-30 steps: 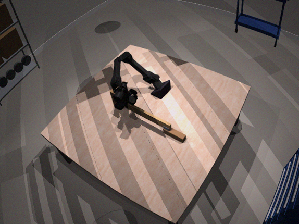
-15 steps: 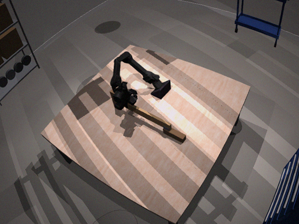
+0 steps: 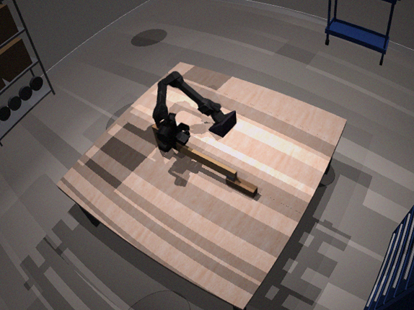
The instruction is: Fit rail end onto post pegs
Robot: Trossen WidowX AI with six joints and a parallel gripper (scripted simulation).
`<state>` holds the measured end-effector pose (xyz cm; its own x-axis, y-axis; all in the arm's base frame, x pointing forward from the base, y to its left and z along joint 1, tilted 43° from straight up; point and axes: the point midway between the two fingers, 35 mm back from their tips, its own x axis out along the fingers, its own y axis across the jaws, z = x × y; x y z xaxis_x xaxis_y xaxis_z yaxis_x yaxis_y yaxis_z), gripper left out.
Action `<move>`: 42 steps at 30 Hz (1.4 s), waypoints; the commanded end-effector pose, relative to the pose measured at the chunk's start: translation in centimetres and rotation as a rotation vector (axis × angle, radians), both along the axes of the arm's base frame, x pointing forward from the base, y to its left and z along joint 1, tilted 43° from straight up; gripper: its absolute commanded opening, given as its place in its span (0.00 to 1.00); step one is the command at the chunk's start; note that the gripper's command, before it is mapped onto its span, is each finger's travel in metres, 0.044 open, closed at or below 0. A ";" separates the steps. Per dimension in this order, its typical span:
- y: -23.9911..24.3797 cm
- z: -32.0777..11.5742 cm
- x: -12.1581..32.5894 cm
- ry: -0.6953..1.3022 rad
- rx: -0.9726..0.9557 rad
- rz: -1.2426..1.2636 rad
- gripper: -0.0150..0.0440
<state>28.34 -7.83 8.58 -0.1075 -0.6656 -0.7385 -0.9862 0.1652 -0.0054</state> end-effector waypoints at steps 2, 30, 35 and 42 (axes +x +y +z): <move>0.3 -0.1 0.1 -0.003 -0.005 0.005 0.25; 0.2 -0.4 0.1 -0.003 -0.005 0.005 0.25; 0.2 -0.3 0.0 -0.003 -0.005 0.005 0.25; 0.1 -0.1 0.0 -0.003 -0.005 0.005 0.25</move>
<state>28.37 -7.70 8.30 -0.1028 -0.6688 -0.7363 -0.9866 0.1630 -0.0103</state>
